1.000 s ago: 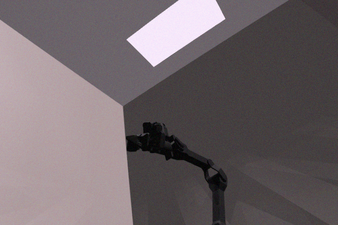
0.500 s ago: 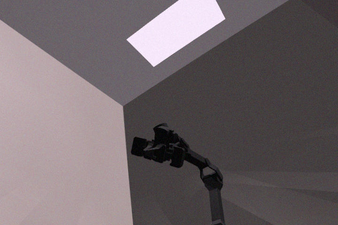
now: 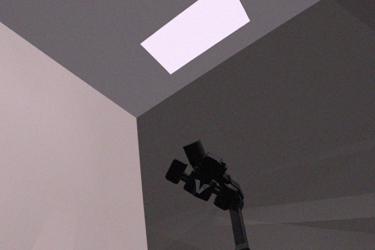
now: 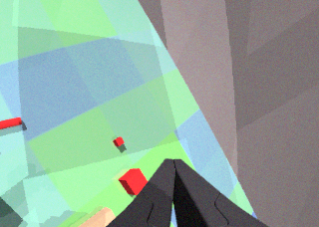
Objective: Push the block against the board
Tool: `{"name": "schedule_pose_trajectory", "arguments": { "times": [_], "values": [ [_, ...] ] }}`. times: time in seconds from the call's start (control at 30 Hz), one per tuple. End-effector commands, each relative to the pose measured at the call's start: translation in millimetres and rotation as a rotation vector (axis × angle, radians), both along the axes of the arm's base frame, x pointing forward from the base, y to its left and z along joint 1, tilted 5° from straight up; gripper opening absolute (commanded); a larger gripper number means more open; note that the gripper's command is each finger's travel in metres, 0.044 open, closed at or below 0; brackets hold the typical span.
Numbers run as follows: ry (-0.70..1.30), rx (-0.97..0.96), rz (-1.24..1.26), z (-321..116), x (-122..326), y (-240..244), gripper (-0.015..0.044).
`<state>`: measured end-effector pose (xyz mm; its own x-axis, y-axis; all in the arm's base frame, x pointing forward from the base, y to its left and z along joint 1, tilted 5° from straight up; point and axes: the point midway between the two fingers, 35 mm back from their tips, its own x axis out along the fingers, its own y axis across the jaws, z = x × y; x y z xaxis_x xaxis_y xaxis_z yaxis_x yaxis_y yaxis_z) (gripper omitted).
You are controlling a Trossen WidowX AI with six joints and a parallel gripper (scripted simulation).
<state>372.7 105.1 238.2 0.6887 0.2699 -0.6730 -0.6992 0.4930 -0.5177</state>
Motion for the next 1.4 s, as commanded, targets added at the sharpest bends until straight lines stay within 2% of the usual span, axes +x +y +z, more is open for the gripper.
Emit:
{"name": "schedule_pose_trajectory", "arguments": {
  "times": [0.0, 0.43, 0.83, 1.13, 1.37],
  "values": [
    [0.08, -0.075, 0.107, -28.8, -15.6, 19.9, 0.0],
    [0.267, -0.275, 0.445, -93.0, -72.8, 67.4, 0.0],
    [0.423, -0.461, 0.776, -140.7, -137.8, 90.8, 0.0],
    [0.531, -0.597, 1.028, -167.8, -187.8, 94.4, 0.0],
    [0.539, -0.607, 1.047, -169.5, -191.5, 94.2, 0.0]
  ]
}}
